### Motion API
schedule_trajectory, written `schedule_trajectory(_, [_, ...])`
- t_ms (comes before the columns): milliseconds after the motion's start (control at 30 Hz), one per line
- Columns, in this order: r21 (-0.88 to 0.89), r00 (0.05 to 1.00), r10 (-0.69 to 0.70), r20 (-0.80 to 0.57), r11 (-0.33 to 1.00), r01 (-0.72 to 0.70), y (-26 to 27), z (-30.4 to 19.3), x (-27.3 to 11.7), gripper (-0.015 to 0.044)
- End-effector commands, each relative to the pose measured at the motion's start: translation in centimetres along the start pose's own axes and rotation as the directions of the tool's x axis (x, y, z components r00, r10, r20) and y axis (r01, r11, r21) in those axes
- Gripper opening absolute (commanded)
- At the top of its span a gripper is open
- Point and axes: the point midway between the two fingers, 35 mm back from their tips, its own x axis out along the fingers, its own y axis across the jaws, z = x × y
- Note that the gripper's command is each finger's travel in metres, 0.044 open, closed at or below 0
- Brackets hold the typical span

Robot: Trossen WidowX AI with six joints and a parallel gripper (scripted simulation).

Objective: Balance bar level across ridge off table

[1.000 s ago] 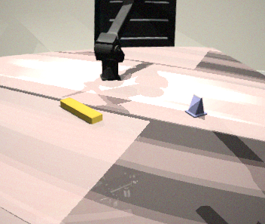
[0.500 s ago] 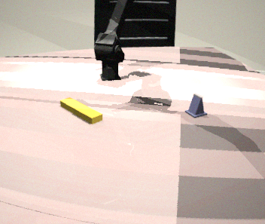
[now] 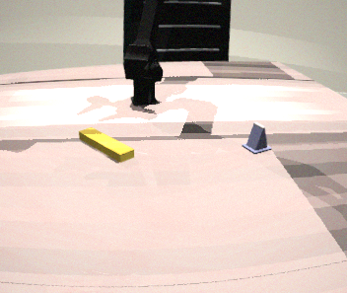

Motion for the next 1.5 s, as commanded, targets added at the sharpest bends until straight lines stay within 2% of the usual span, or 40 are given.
schedule_trajectory(0, [-0.148, 0.990, 0.096, -0.103, 0.983, -0.110, 3.0, -1.3, 3.6, 0.0315])
schedule_trajectory(200, [-0.308, 0.949, 0.203, -0.242, 0.911, -0.274, 7.0, -3.7, 7.7, 0.0315])
schedule_trajectory(433, [-0.435, 0.860, 0.308, -0.406, 0.763, -0.478, 11.5, -7.3, 11.4, 0.0315])
schedule_trajectory(667, [-0.489, 0.732, 0.386, -0.561, 0.559, -0.670, 15.8, -11.7, 13.8, 0.0315])
schedule_trajectory(900, [-0.471, 0.569, 0.435, -0.698, 0.321, -0.822, 19.5, -16.7, 14.9, 0.0315])
schedule_trajectory(1000, [-0.459, 0.531, 0.441, -0.723, 0.268, -0.847, 20.2, -17.7, 14.9, 0.0315])
schedule_trajectory(1267, [-0.459, 0.531, 0.441, -0.723, 0.268, -0.847, 20.4, -18.0, 15.1, 0.0315])
schedule_trajectory(1467, [-0.459, 0.531, 0.441, -0.723, 0.268, -0.847, 21.8, -20.2, 16.8, 0.0315])
